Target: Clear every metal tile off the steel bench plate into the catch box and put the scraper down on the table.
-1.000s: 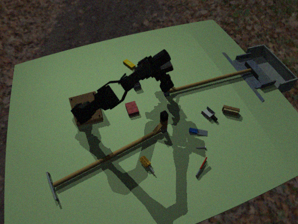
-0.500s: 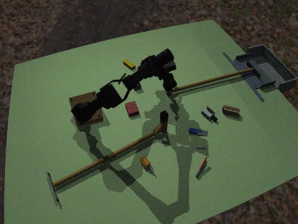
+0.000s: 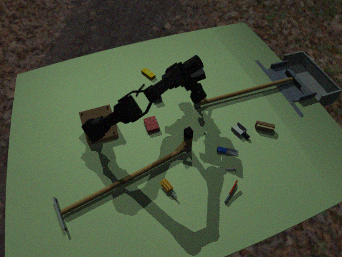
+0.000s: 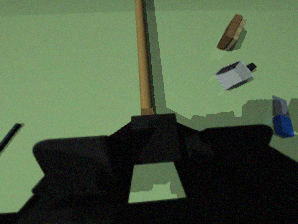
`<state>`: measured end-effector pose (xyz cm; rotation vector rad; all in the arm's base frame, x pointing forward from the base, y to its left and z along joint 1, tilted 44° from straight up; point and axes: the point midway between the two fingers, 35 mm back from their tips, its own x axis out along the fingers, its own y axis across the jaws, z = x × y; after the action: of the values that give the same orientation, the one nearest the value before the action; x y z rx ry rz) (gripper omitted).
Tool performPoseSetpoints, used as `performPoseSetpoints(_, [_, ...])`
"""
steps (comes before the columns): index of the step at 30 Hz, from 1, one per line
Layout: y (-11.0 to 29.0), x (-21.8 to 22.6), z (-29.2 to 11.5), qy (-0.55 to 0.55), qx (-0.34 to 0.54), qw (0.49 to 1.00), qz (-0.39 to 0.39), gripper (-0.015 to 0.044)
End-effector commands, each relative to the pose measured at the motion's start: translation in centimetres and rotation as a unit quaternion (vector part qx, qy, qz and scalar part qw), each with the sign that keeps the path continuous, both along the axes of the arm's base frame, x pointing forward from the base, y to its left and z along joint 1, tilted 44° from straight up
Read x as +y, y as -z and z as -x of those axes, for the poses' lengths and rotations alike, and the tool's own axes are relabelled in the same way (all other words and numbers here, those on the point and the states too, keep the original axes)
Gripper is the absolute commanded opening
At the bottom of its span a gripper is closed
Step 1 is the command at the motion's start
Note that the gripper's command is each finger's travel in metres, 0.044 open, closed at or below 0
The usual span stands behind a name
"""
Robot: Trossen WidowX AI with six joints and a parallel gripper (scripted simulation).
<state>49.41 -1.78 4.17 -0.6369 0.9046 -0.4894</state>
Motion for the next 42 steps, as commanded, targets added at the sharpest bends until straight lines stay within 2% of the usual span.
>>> performPoseSetpoints(1, [-0.5, 0.2, -0.7, -0.004, -0.005, 1.000, -0.001, 0.0000])
performPoseSetpoints(42, [-0.4, -0.5, -4.9, -0.004, -0.007, 1.000, -0.001, 0.0000])
